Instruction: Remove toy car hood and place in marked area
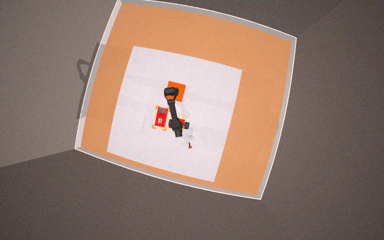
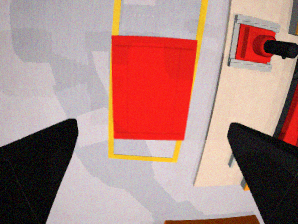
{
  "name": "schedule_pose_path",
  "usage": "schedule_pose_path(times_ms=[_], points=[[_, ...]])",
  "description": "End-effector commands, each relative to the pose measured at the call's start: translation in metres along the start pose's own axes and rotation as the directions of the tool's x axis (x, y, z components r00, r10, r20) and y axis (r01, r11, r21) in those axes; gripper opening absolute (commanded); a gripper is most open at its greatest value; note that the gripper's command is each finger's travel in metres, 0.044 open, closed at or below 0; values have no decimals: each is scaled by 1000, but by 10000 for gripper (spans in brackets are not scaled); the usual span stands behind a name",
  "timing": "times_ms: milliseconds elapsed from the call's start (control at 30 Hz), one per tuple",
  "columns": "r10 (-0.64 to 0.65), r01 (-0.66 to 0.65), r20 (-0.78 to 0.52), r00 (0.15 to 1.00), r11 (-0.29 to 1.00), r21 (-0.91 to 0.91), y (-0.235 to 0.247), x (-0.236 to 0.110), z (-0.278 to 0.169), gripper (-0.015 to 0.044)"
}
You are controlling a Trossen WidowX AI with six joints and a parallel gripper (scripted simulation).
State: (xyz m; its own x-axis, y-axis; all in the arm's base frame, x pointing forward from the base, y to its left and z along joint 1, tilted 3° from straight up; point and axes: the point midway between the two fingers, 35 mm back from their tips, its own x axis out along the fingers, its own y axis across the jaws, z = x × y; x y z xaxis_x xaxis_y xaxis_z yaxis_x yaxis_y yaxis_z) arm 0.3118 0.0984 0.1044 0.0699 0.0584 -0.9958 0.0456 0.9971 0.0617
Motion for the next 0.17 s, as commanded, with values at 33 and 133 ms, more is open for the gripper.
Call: schedule_pose_path(times_ms=[33,133], points=[[-7,7,0,1000,1000,0,-1,0,0,440],[-7,7,0,1000,1000,0,-1,0,0,440]])
